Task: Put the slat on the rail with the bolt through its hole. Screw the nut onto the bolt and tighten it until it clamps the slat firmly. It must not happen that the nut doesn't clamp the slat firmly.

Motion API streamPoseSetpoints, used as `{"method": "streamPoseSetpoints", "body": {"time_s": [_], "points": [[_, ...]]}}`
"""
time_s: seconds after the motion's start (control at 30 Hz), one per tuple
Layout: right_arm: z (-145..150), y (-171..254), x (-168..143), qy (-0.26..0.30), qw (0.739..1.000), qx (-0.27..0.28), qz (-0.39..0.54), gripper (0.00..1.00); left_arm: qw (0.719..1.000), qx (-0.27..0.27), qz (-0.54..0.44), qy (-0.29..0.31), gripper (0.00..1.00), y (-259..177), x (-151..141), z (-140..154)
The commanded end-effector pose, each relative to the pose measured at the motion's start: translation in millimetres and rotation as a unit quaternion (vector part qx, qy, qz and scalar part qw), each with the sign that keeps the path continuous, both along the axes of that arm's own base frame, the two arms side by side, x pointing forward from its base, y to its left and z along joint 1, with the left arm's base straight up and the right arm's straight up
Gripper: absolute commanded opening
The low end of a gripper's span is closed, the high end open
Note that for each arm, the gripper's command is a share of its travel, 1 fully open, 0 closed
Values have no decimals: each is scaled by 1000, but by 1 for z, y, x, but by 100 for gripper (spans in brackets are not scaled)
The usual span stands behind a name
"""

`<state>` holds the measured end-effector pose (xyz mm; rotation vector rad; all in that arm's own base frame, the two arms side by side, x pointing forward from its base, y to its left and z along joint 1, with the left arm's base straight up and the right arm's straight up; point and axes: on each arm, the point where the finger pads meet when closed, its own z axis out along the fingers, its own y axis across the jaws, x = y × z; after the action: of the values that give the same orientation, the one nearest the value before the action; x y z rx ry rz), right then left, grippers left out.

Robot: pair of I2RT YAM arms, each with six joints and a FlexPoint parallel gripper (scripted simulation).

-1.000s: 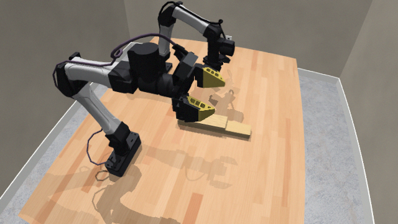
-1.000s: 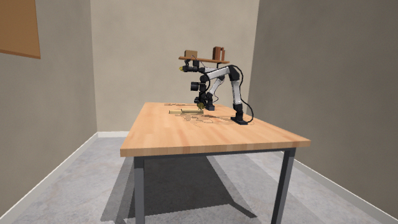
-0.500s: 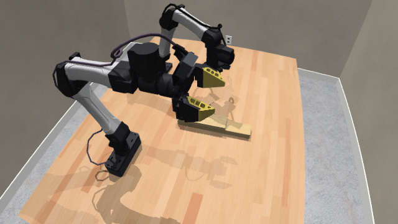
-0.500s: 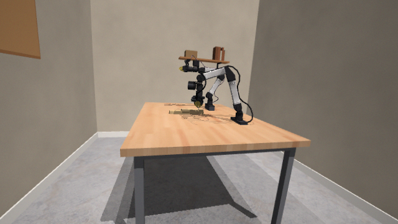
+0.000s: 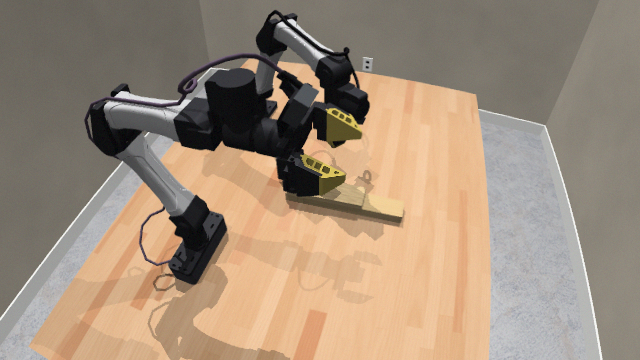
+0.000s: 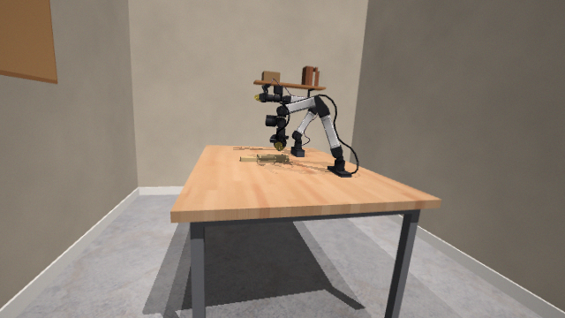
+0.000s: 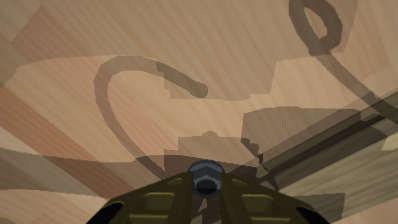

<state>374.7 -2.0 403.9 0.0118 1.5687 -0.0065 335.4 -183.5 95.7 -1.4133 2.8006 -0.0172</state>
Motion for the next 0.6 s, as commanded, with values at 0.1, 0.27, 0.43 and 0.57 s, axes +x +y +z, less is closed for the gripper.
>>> {"method": "streamPoseSetpoints", "body": {"time_s": [0.1,0.27,0.43,0.57], "points": [[1,2,0,-3,1000,-2,6,100,1000,3,15,4,14,-27,-3,4],[1,2,0,-3,1000,-2,6,100,1000,3,15,4,14,-51,-9,3],[1,2,0,-3,1000,-2,6,100,1000,3,15,4,14,-69,-15,2],[1,2,0,-3,1000,-2,6,100,1000,3,15,4,14,-83,-20,1]]}}
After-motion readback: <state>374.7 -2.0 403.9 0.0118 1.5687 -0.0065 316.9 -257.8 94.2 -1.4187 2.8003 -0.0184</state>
